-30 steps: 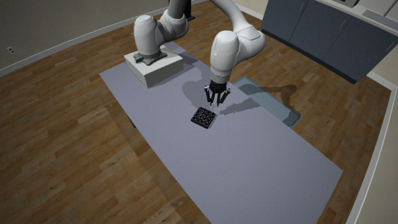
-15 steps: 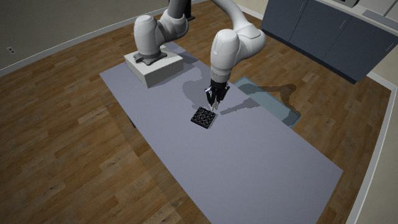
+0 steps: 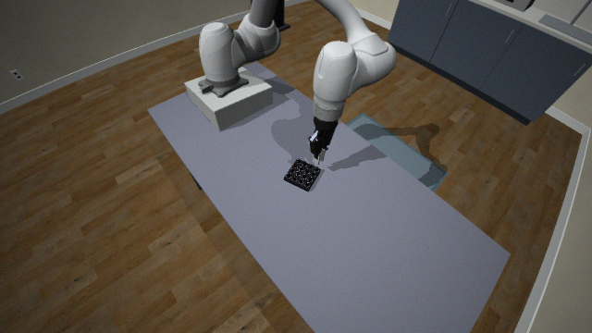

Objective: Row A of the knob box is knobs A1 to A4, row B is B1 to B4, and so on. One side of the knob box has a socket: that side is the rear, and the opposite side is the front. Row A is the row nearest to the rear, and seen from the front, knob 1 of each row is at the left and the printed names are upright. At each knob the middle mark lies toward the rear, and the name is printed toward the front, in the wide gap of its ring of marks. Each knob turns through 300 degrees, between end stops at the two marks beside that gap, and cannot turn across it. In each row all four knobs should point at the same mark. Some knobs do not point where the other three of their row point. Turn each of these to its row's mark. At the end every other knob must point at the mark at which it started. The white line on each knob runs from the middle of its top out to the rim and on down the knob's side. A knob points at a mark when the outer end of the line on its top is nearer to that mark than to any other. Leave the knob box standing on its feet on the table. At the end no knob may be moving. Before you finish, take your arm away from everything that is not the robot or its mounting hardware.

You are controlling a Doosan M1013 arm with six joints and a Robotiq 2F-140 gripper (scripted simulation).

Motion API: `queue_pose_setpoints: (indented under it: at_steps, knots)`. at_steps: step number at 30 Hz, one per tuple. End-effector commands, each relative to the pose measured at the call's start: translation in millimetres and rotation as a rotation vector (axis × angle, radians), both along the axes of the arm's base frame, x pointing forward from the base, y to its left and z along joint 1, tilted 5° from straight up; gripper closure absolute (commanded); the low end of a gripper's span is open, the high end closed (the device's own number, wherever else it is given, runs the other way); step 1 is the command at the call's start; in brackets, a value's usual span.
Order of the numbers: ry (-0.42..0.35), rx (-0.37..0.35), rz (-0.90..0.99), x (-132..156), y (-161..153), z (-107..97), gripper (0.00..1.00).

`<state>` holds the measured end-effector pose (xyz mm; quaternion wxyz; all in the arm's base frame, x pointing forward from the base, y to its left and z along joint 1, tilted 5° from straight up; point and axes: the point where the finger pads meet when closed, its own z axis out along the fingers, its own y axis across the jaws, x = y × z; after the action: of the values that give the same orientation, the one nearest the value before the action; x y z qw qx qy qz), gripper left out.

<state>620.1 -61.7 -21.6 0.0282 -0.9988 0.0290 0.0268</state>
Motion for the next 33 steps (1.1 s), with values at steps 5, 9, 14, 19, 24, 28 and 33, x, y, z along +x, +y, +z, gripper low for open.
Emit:
queue_pose_setpoints:
  at_steps: [5,9,14,19,24,28,33]
  knots:
    - [-0.019,0.026,0.271,0.1,-0.2,3.3,0.88]
    - [-0.021,0.027,0.293,0.1,-0.2,3.6,0.88]
    - [-0.021,0.027,0.293,0.1,-0.2,3.6,0.88]
    - [-0.021,0.027,0.293,0.1,-0.2,3.6,0.88]
    - [-0.021,0.027,0.293,0.1,-0.2,3.6,0.88]
    - [-0.021,0.027,0.293,0.1,-0.2,3.6,0.88]
    - [-0.021,0.027,0.293,0.1,-0.2,3.6,0.88]
